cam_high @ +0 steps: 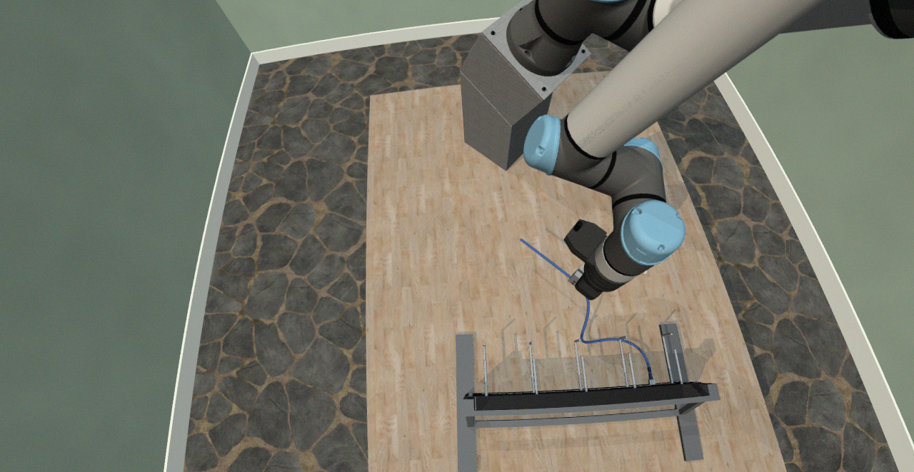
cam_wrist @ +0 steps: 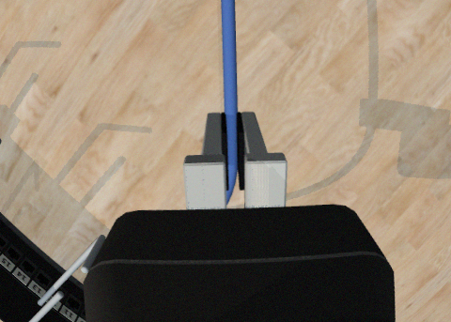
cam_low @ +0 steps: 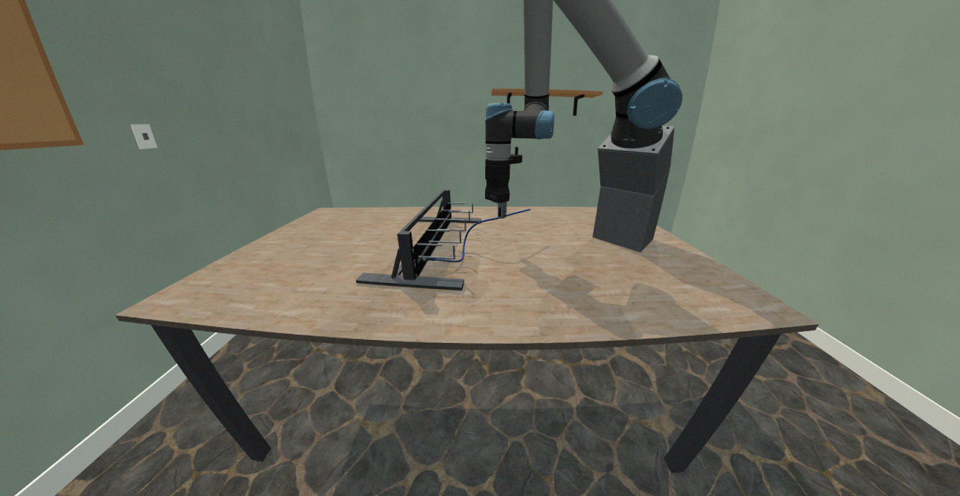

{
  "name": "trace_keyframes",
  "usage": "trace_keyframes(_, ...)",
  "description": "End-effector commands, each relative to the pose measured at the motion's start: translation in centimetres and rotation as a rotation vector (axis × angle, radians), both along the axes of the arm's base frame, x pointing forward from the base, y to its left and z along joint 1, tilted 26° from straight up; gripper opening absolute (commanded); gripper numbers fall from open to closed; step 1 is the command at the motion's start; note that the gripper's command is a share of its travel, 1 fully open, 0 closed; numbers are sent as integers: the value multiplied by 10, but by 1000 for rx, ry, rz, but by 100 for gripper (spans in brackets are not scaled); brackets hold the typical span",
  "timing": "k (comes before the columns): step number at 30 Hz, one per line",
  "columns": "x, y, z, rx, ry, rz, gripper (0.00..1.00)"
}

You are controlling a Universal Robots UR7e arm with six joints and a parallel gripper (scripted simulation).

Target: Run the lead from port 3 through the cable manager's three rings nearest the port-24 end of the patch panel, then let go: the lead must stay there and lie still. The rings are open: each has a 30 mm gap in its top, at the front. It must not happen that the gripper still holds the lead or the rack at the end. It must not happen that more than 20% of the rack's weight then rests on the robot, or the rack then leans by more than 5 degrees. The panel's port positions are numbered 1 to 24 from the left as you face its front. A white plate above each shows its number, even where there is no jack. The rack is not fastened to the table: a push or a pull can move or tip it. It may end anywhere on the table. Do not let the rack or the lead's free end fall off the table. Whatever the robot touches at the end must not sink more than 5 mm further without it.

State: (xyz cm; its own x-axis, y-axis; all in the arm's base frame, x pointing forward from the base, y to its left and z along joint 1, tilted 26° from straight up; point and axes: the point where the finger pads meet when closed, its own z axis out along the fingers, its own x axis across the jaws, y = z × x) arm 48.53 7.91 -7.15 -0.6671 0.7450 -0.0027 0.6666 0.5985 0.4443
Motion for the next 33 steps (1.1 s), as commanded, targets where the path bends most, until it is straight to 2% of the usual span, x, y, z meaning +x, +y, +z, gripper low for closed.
trace_keyframes(1,24,-37,11,-54,-51,150,0)
trace_keyframes(6,39,-62,18,-89,-82,242,0)
trace_keyframes(8,39,-62,18,-89,-82,242,0)
trace_keyframes(13,59,-93,26,-132,-120,360,0)
trace_keyframes(23,88,-141,36,-196,-176,538,0)
trace_keyframes(25,88,-141,36,-196,-176,538,0)
trace_keyframes(33,104,-166,43,-232,-207,633,0)
